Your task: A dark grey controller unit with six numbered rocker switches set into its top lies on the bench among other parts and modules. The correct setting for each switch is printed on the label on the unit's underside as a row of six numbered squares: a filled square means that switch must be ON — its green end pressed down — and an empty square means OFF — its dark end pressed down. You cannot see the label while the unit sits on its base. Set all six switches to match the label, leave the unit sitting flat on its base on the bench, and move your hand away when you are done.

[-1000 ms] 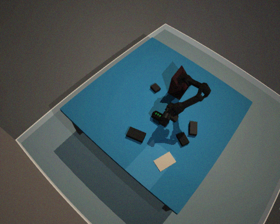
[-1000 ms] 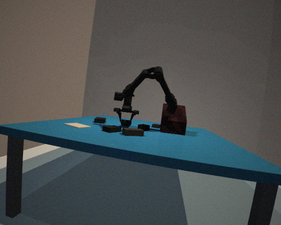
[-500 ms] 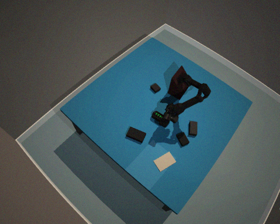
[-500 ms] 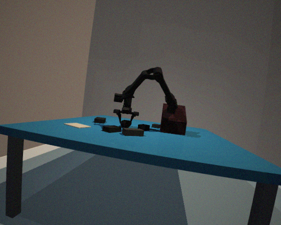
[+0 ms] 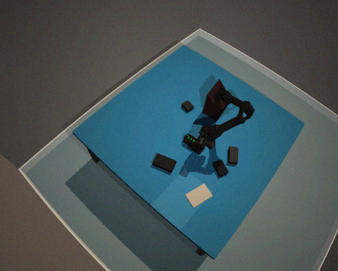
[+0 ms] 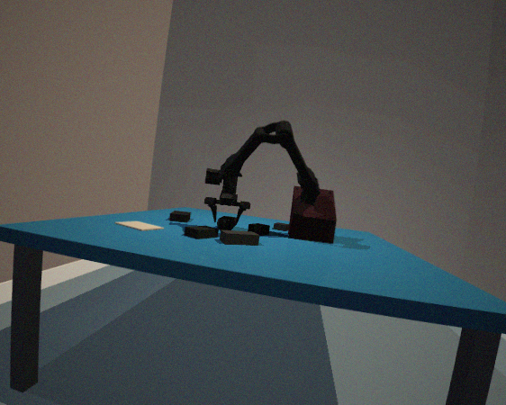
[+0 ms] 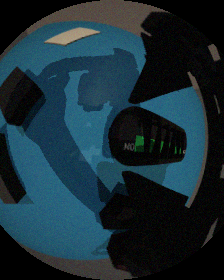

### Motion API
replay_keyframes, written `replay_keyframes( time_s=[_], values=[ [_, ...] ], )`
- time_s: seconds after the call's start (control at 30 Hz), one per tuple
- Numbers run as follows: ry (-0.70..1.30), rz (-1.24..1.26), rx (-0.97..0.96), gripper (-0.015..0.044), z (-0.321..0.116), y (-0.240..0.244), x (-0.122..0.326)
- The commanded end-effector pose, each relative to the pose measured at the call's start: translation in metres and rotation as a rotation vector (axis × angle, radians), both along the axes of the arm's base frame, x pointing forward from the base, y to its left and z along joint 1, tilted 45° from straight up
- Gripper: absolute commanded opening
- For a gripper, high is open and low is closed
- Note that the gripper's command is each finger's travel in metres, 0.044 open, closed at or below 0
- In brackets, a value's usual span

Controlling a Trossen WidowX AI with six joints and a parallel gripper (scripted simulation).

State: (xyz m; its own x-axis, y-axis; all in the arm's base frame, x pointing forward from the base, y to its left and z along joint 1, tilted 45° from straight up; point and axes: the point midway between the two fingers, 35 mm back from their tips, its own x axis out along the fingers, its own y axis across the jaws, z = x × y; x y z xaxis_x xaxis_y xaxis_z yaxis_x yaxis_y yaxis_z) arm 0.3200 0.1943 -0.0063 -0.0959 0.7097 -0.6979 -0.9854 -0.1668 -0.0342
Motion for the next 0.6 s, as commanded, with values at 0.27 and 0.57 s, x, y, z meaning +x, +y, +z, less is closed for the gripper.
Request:
replay_keyframes(
  time_s=[0.27,0.57],
  values=[
    [0.002,-0.003,-0.009,0.044,-0.009,-0.037,0.007],
    [0.0,0.001,-0.003,0.044,-0.015,-0.071,0.011]
  ],
)
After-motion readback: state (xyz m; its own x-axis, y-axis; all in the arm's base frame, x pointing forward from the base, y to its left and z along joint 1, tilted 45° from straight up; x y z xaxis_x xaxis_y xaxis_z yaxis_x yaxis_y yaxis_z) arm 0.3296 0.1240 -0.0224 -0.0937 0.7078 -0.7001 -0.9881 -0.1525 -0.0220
